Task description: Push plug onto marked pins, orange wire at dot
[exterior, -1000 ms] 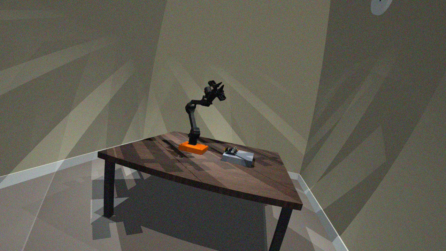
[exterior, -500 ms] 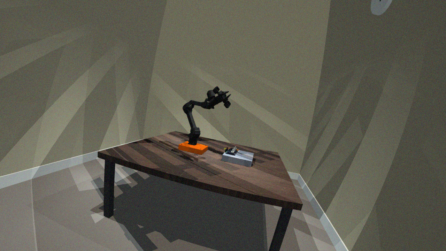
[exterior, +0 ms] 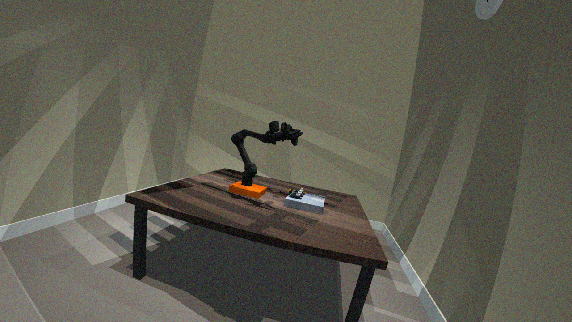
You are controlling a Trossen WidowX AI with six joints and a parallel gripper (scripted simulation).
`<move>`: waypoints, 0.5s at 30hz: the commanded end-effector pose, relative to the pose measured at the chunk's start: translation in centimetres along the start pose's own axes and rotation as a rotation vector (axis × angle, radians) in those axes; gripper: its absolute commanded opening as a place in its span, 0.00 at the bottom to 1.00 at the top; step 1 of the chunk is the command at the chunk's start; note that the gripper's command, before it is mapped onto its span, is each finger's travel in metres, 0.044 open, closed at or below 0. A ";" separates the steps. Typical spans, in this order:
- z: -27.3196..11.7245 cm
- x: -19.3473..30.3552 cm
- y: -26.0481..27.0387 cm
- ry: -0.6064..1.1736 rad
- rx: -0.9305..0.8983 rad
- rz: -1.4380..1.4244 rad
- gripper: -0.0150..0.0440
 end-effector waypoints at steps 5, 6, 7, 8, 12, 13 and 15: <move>-0.7 1.8 3.1 0.088 -0.133 0.217 0.45; -0.8 2.0 3.5 0.101 -0.149 0.245 0.45; -0.9 2.3 3.9 0.114 -0.165 0.273 0.45; -1.1 2.5 4.3 0.128 -0.181 0.300 0.45; -1.7 3.3 5.9 0.188 -0.242 0.408 0.45; -1.9 3.5 6.3 0.204 -0.257 0.434 0.45; -2.3 3.9 7.1 0.238 -0.286 0.486 0.45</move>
Point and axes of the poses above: the point midway between the two fingers, 35 mm back from their tips, its own z axis out along the fingers, its own y axis across the jaws, x = y × z, the point moved 8 cm from there along -z, back along the fingers, and after that the axes turned 15 degrees about z, right-handed, at the moved point
